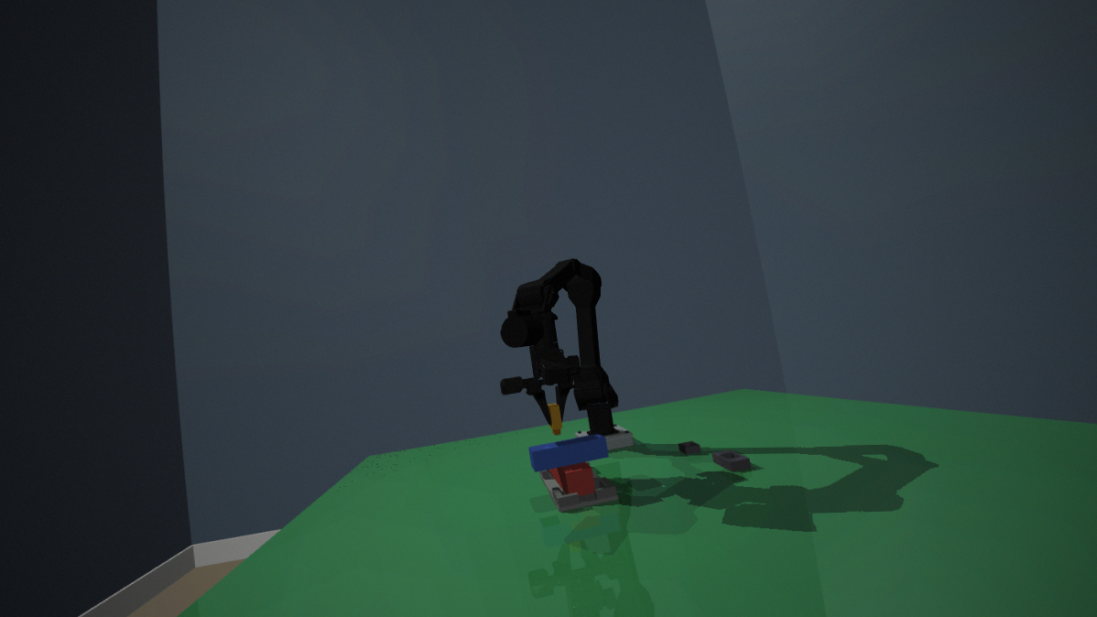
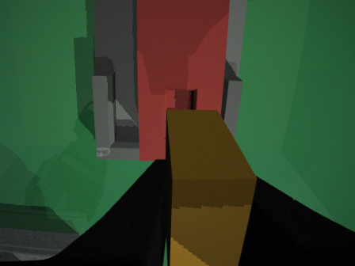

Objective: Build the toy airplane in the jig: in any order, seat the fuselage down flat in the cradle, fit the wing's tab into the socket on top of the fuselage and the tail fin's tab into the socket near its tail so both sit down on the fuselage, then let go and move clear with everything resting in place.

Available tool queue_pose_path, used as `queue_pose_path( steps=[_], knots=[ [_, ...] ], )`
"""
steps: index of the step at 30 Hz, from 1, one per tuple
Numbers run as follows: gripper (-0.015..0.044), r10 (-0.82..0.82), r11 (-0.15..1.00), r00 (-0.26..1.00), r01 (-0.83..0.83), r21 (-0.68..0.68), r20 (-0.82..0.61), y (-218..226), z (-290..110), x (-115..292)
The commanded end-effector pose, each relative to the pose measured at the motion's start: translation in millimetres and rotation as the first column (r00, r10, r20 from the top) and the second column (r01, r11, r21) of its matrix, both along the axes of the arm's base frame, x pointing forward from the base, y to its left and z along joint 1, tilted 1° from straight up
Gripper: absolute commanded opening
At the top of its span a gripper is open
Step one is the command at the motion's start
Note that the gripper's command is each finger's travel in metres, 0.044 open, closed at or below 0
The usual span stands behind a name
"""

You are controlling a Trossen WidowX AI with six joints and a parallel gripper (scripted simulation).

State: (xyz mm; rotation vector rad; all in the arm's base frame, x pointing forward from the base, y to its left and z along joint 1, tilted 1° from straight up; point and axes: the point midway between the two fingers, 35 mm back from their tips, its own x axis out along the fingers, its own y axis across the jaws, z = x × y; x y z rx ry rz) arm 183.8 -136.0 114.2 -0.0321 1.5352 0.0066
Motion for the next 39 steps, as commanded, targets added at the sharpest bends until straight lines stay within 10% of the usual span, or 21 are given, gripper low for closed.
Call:
queue_pose_path(
  steps=[1, 39],
  knots=[
    [0.0065, 0.005, 1.000, 1.000, -0.005, 0.002, 0.003, 0, 0, 0],
    [0.0065, 0.005, 1.000, 1.000, -0.005, 0.002, 0.003, 0, -41, 2]
  ],
)
